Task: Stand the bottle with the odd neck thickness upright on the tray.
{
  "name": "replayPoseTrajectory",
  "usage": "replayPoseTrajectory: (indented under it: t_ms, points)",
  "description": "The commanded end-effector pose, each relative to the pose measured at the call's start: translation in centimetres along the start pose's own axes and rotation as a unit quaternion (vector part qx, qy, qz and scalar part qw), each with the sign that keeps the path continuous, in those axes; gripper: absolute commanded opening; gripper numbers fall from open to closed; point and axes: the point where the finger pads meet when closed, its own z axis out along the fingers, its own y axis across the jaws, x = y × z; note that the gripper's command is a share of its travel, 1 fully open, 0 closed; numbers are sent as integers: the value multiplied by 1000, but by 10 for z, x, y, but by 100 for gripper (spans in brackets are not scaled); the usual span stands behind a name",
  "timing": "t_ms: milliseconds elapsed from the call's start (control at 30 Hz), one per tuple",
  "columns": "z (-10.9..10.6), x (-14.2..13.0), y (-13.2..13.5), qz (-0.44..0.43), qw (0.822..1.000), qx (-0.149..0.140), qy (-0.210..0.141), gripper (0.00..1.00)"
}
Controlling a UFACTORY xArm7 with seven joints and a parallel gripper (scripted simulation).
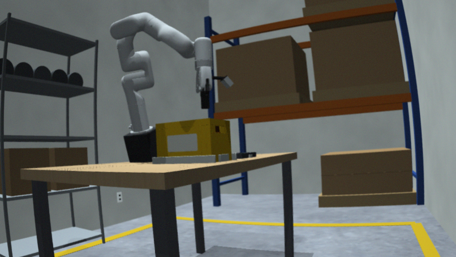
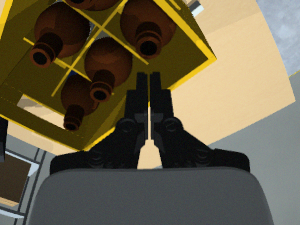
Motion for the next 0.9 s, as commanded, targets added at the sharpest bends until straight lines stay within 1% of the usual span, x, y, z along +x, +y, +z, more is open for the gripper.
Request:
replayPoseTrajectory:
  t_ms: [0,367,400,467,533,600,667,833,867]
  points:
    - [-2,1,1,0,1000,-2,1,0]
    - [-2,2,0,0,1000,-2,1,0]
    - [-2,6,-3,0,1000,-2,1,0]
    - [-2,25,-22,0,1000,-2,1,0]
    - [-2,25,-22,0,1000,-2,1,0]
    - [-2,45,-46,0,1000,-2,1,0]
    - [-2,55,-58,0,1000,-2,1,0]
    - [-2,57,-61,0,1000,-2,1,0]
    - [-2,57,-61,0,1000,-2,1,65]
